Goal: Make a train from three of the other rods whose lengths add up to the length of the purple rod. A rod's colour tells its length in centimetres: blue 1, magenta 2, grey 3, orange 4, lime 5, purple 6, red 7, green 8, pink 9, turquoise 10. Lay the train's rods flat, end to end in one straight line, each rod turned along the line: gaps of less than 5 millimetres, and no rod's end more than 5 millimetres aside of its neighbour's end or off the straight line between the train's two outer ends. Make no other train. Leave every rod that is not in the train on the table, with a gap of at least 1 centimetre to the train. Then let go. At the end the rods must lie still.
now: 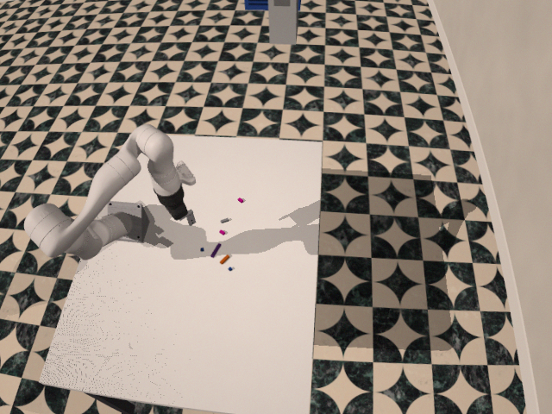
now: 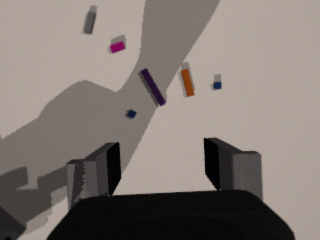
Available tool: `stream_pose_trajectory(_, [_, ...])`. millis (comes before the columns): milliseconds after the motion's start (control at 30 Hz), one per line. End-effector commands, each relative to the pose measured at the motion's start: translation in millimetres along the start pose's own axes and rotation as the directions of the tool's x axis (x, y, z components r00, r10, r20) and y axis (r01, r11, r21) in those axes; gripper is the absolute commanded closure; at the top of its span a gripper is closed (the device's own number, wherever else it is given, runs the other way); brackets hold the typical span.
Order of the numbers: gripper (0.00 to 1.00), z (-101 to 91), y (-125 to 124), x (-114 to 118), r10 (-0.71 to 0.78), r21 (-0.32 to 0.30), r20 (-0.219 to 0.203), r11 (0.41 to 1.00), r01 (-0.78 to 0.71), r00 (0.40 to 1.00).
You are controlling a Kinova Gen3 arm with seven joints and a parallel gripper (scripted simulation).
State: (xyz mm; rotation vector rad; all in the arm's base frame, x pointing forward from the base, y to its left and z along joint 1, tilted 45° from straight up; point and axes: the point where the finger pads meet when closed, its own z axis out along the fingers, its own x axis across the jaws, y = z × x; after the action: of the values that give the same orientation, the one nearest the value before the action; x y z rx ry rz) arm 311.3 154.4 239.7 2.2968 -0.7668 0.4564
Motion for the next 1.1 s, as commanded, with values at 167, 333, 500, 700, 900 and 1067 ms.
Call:
stream_pose_trajectory(167, [0.0, -0.4, -0.6, 2.6, -0.02, -0.005, -0.004, 1.0, 0.02, 1.0])
stream_pose_trajectory(333, [0.0, -0.1, -0.4, 2.9, -0.024, -0.007, -0.003, 1.0, 0.024, 1.0])
stream_pose_trajectory(500, [0.0, 0.2, -0.2, 3.4, -0.03, -0.009, -0.003, 1.0, 0.03, 1.0])
stream_pose_trajectory(700, [0.0, 0.6, 0.2, 3.7, -0.035, -0.012, -0.003, 0.999, 0.035, 0.999])
stream_pose_trajectory(900, [0.0, 0.8, 0.3, 4.0, -0.038, -0.013, -0.003, 0.999, 0.038, 0.999])
stream_pose_trajectory(1067, [0.0, 0.8, 0.3, 4.3, -0.041, -0.014, -0.003, 0.999, 0.041, 0.999])
